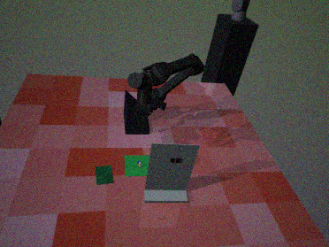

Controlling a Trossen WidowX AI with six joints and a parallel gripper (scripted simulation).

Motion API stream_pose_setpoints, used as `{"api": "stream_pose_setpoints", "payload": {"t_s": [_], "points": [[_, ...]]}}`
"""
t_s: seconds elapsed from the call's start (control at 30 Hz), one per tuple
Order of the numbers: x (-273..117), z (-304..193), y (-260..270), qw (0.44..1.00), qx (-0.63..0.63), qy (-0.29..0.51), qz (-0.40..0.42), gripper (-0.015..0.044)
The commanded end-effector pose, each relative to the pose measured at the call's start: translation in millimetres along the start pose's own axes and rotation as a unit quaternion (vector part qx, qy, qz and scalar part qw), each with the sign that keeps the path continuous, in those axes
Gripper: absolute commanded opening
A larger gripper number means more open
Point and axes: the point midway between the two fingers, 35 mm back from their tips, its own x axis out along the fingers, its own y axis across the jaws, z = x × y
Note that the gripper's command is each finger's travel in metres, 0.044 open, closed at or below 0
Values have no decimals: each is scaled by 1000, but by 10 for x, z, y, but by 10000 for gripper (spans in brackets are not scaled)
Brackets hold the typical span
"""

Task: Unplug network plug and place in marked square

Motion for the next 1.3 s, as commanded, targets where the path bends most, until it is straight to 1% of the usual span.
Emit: {"api": "stream_pose_setpoints", "payload": {"t_s": [0.0,0.27,0.63,1.27], "points": [[-98,14,-57,1000,-2,-3,-1,156],[-275,39,-136,1000,-3,-6,-1,156],[-275,39,-136,1000,-3,-6,-1,440],[-275,39,-136,1000,-3,-6,-1,440]]}}
